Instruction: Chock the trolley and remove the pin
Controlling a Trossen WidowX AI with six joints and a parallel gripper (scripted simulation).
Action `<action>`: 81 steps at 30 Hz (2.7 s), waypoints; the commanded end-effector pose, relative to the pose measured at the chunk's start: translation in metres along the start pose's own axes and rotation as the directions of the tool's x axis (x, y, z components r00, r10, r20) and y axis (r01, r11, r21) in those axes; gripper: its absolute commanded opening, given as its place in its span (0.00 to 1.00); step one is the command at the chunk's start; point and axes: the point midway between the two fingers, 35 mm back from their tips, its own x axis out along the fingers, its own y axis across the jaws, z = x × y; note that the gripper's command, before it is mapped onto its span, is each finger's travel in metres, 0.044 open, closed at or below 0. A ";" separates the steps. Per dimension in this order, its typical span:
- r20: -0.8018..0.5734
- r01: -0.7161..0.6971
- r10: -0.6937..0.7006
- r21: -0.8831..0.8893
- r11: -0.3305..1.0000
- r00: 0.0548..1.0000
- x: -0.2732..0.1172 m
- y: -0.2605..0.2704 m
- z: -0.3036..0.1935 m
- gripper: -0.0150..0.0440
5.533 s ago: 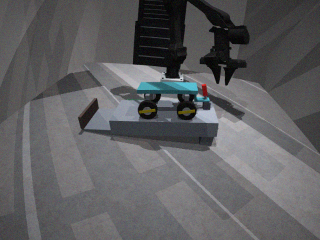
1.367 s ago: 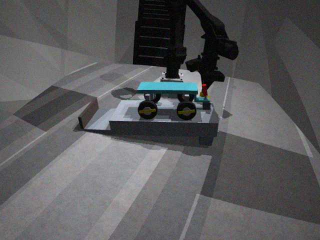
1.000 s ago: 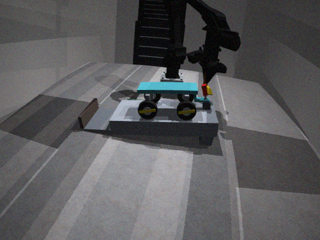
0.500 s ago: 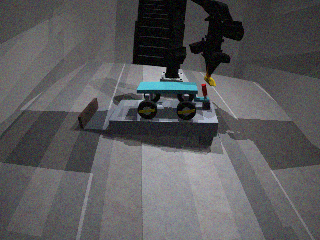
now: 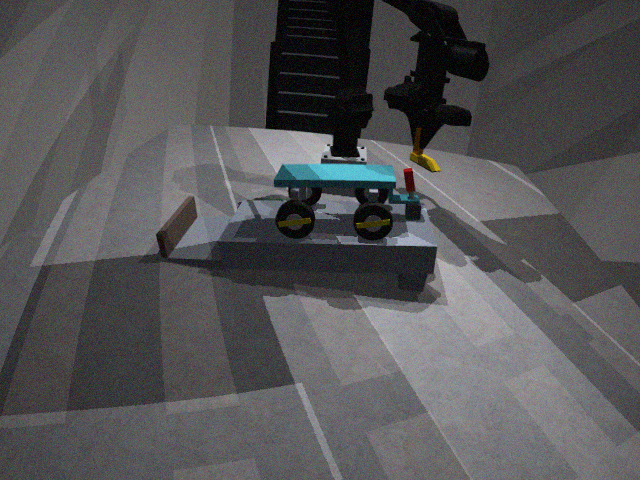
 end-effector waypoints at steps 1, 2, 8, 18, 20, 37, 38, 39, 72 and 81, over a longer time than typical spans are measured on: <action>-0.004 -0.002 0.002 -0.134 0.991 1.000 -0.001 0.001 -0.001 0.25; -0.004 -0.002 0.002 -0.168 0.986 1.000 -0.001 0.001 -0.001 0.25; -0.004 -0.003 0.002 -0.366 0.931 1.000 -0.001 0.001 -0.001 0.25; -0.004 -0.005 0.003 -0.658 0.753 1.000 -0.001 0.001 -0.001 0.25; -0.004 -0.005 0.003 -0.709 0.706 1.000 -0.001 0.001 -0.001 0.25; -0.002 -0.003 0.003 -0.814 0.581 1.000 0.000 -0.007 0.019 0.25; -0.002 -0.003 0.003 -0.817 0.577 1.000 0.000 -0.008 0.023 0.25; -0.001 -0.003 0.003 -0.818 0.575 1.000 0.000 -0.008 0.026 0.25; 0.010 0.009 -0.001 -0.823 0.567 1.000 0.002 -0.044 0.133 0.25; 0.013 0.012 -0.002 -0.823 0.567 1.000 0.005 -0.057 0.161 0.25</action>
